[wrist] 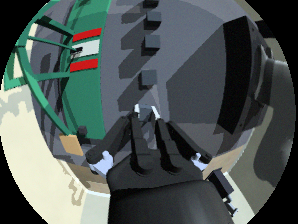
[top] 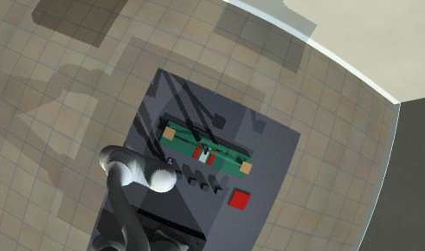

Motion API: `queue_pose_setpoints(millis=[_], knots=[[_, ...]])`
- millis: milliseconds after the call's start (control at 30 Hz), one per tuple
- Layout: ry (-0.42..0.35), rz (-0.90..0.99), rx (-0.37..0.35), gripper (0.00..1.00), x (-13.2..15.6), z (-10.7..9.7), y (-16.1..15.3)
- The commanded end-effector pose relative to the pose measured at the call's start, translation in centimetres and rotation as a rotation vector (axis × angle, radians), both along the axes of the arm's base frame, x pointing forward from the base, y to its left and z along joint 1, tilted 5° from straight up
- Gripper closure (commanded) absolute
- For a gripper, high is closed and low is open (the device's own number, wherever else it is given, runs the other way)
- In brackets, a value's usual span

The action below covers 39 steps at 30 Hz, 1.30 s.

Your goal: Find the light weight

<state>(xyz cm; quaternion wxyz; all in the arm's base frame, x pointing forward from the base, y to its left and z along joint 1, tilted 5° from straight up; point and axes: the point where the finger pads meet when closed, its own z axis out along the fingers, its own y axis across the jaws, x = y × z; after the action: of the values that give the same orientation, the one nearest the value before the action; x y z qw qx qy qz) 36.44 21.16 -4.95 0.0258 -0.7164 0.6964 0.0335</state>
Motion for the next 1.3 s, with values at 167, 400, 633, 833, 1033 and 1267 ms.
queue_pose_setpoints(millis=[167,400,633,833,1033,1267], knots=[[0.0,0.0,0.0,0.76,0.0,0.0,0.0],[0.0,0.0,0.0,0.76,0.0,0.0,0.0],[0.0,0.0,0.0,0.76,0.0,0.0,0.0],[0.0,0.0,0.0,0.76,0.0,0.0,0.0],[0.0,0.0,0.0,0.76,0.0,0.0,0.0],[0.0,0.0,0.0,0.76,0.0,0.67,-0.05]])
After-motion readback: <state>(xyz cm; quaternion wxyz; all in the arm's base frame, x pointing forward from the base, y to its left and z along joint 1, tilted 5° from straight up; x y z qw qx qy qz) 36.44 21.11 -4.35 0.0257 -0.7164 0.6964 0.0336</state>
